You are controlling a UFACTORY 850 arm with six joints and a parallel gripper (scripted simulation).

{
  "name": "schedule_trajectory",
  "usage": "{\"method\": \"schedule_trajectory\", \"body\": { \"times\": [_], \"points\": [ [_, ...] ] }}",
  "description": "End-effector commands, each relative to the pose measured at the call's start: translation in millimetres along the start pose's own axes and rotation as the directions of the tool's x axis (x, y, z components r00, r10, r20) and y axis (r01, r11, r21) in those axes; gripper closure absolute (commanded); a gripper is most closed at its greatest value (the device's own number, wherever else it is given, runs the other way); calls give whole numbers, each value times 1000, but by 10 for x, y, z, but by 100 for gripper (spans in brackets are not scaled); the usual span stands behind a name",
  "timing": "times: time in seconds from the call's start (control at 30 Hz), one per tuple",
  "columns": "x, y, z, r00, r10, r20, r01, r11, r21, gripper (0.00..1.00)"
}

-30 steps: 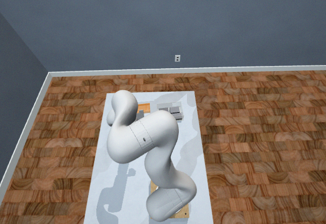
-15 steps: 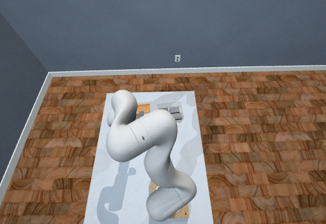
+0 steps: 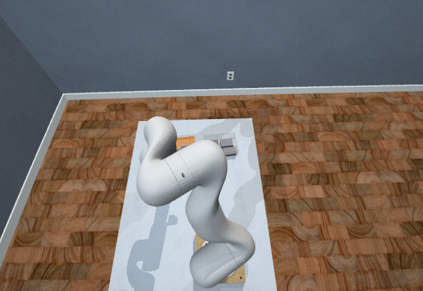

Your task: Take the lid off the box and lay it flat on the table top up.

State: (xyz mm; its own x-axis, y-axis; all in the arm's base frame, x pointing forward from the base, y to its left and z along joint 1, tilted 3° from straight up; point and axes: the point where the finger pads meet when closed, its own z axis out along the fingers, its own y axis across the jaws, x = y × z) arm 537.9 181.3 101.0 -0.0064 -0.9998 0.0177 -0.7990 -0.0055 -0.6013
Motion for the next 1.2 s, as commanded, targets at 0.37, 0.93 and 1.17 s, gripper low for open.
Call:
{"method": "schedule_trajectory", "body": {
  "times": [0.37,0.93,1.17],
  "points": [
    [-4,26,45,1000,1,1,-1,1000,3,100],
    [-4,135,174,1000,1,1,-1,1000,3,100],
    [-4,137,177,1000,1,1,-1,1000,3,100]
  ]
}}
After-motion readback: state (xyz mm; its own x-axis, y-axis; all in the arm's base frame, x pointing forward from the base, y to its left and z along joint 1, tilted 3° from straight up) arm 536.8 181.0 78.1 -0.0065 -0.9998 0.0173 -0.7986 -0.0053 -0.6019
